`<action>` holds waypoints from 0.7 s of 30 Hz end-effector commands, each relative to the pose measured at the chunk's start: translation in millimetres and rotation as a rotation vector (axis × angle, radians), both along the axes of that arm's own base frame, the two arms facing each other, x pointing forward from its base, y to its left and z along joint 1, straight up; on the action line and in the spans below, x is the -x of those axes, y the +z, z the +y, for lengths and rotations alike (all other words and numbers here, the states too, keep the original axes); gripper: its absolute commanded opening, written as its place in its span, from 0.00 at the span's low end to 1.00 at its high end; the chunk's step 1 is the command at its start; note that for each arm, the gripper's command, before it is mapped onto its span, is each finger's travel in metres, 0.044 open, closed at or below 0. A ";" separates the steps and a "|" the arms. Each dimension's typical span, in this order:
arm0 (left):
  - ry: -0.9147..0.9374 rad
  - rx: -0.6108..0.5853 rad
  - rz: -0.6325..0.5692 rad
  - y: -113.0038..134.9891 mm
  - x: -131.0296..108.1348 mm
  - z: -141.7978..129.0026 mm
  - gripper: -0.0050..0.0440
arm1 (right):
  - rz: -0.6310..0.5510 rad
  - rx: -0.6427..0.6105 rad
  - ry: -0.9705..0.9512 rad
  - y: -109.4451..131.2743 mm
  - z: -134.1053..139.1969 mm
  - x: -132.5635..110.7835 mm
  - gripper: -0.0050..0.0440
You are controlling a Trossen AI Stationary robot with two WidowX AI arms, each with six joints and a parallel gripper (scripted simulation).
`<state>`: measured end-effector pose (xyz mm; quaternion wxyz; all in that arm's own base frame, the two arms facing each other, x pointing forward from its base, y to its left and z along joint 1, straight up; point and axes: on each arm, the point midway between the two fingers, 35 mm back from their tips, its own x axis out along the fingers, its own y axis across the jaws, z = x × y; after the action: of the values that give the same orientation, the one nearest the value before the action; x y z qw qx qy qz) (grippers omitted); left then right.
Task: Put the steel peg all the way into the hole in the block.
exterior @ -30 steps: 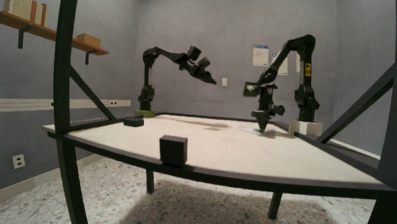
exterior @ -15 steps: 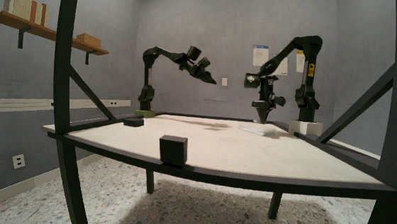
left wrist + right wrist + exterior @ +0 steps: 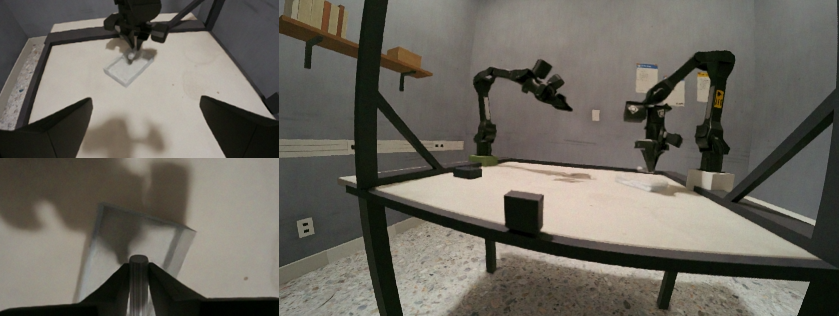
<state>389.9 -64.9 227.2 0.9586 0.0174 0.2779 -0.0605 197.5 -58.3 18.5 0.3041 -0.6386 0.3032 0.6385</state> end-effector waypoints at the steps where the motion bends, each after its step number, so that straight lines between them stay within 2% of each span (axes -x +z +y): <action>1: 0.008 0.005 -0.022 27.8 49.3 6.0 1.00 | -0.014 0.006 0.002 3.7 -1.0 -3.6 0.00; 5: 0.017 0.006 -0.024 38.4 97.1 14.1 1.00 | -0.014 0.006 0.002 3.7 -1.0 -3.6 0.00; 7: 0.017 0.006 -0.024 38.4 97.1 14.1 1.00 | -0.014 0.006 0.002 3.7 -1.0 -3.6 0.00; 14: 0.030 0.004 -0.015 35.5 168.8 29.3 1.00 | -0.014 0.006 0.002 3.7 -1.0 -3.6 0.00; 17: 0.034 0.004 -0.013 31.1 190.0 34.5 1.00 | -0.014 0.006 0.002 3.7 -1.0 -3.6 0.00; 21: 0.037 0.002 -0.006 25.6 204.8 38.3 1.00 | -0.027 0.009 0.002 8.4 -2.0 -6.9 0.00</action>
<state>202.2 -30.0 259.5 0.9623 0.0111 0.2681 -0.0447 197.2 -58.2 18.5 0.3040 -0.6381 0.3033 0.6391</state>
